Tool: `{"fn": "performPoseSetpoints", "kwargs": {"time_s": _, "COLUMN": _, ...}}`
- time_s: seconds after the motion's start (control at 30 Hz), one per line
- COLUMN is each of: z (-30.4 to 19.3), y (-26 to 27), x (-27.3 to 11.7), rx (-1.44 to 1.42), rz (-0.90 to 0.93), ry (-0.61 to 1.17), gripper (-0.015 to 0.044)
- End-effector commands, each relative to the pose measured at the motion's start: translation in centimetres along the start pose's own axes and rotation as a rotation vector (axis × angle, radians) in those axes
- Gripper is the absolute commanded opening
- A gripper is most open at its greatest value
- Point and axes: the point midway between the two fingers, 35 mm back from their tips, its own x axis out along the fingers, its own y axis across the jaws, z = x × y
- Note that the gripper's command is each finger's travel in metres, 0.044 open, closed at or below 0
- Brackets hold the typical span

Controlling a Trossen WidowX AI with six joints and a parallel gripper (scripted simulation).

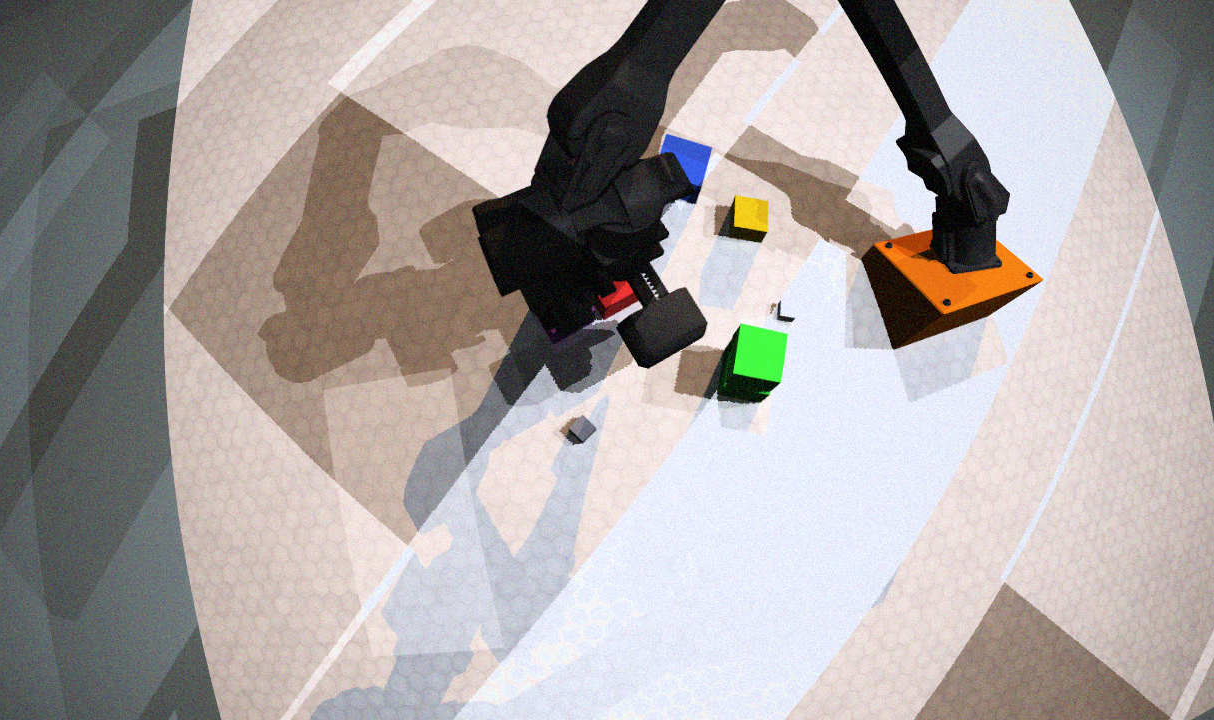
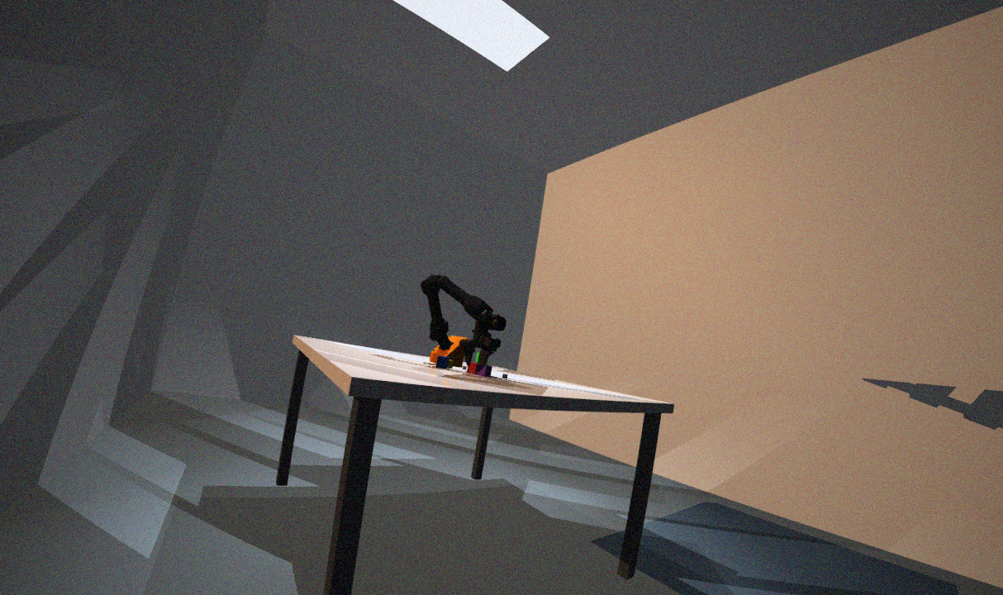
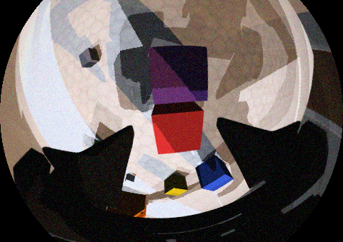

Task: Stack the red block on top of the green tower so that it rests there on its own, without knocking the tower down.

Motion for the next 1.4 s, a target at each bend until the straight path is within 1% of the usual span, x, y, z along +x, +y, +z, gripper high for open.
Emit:
{"fn": "performPoseSetpoints", "kwargs": {"time_s": 0.0, "z": -0.1, "y": 0.0, "x": 0.6, "rx": -0.008, "rz": -0.006, "ry": 0.003, "gripper": 0.044}}
{"fn": "performPoseSetpoints", "kwargs": {"time_s": 0.3, "z": -0.2, "y": 0.0, "x": 2.0, "rx": -0.008, "rz": -0.008, "ry": 0.003, "gripper": 0.044}}
{"fn": "performPoseSetpoints", "kwargs": {"time_s": 0.7, "z": -0.2, "y": 0.0, "x": 1.9, "rx": -0.008, "rz": -0.008, "ry": 0.003, "gripper": 0.044}}
{"fn": "performPoseSetpoints", "kwargs": {"time_s": 1.0, "z": -0.2, "y": 0.0, "x": 1.9, "rx": -0.008, "rz": -0.008, "ry": 0.003, "gripper": 0.0204}}
{"fn": "performPoseSetpoints", "kwargs": {"time_s": 1.27, "z": -0.2, "y": 0.0, "x": 1.9, "rx": -0.008, "rz": -0.008, "ry": 0.003, "gripper": 0.015}}
{"fn": "performPoseSetpoints", "kwargs": {"time_s": 1.37, "z": -0.1, "y": 0.0, "x": 1.4, "rx": -0.008, "rz": -0.007, "ry": 0.003, "gripper": 0.0072}}
